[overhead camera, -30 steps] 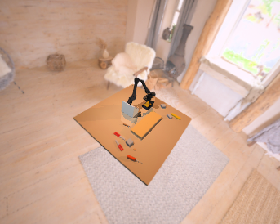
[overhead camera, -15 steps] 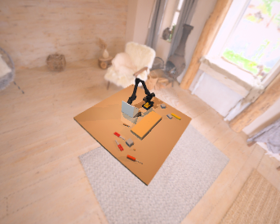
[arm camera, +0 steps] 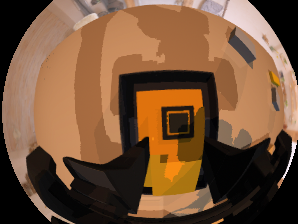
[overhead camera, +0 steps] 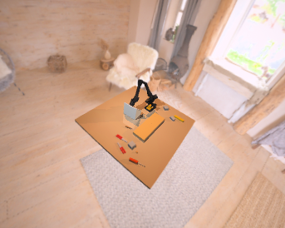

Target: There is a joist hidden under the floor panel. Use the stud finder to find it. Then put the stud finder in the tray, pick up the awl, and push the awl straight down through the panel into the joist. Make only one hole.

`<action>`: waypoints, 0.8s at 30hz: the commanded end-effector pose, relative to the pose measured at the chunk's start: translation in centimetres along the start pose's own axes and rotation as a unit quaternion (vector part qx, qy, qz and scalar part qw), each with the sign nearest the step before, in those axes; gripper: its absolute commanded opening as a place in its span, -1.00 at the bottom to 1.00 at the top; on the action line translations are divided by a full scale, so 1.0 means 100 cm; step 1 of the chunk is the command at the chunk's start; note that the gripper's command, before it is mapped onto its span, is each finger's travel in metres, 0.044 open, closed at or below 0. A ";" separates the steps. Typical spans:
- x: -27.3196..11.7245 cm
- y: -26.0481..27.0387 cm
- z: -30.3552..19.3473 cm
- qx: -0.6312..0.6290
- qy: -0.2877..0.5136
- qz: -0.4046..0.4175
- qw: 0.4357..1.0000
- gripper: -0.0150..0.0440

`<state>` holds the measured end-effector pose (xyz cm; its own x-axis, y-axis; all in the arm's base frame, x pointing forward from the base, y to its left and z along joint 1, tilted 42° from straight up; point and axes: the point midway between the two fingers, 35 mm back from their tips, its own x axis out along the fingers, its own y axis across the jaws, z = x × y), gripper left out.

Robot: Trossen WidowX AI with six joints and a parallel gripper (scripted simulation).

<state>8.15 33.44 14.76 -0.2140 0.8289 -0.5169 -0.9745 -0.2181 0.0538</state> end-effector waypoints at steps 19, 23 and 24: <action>-0.079 -0.035 -0.001 0.044 0.035 -0.035 0.998 1.00; -0.085 -0.080 -0.041 0.110 0.078 -0.084 0.987 1.00; -0.086 -0.086 -0.047 0.120 0.084 -0.090 0.985 1.00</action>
<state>16.28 26.74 16.14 -0.0872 0.7679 -0.6346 -0.9921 -0.0091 0.1253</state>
